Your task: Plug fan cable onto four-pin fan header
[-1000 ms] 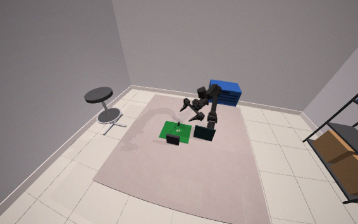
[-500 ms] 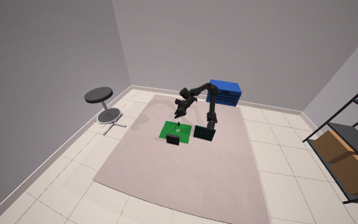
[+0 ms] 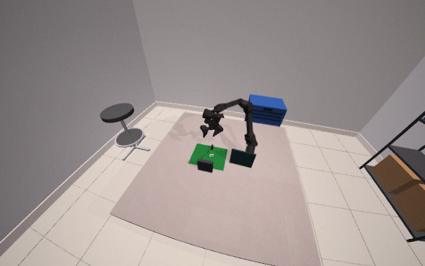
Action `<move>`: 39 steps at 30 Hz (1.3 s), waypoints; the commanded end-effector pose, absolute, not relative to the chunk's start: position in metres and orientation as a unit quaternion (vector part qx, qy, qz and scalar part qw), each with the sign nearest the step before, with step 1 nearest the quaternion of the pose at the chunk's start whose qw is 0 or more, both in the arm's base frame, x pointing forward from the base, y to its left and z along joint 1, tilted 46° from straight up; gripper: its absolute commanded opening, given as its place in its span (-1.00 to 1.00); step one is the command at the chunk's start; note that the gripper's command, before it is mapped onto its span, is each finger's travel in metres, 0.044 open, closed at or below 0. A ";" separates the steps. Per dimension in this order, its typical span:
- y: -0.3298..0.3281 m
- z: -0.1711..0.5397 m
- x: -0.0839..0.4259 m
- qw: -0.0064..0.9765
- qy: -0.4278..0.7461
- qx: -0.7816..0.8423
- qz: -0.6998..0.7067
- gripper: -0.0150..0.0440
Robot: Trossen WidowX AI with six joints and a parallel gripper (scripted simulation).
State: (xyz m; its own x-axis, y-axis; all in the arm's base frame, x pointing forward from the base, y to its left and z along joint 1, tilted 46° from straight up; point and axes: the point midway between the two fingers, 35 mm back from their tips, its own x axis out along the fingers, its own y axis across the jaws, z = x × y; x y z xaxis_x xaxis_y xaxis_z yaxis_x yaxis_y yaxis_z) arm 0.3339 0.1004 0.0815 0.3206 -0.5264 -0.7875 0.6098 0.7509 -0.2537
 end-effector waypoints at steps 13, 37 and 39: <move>0.003 0.103 0.336 0.696 0.329 0.199 -0.607 1.00; -0.073 0.030 0.342 0.696 0.328 0.198 -0.607 1.00; -0.075 0.027 0.342 0.696 0.328 0.198 -0.607 1.00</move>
State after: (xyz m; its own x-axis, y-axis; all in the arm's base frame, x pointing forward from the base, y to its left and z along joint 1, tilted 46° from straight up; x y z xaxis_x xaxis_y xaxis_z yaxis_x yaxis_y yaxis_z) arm 0.3431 -0.0710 0.0321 0.0532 -0.7134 -0.6987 0.9763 0.1840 -0.1136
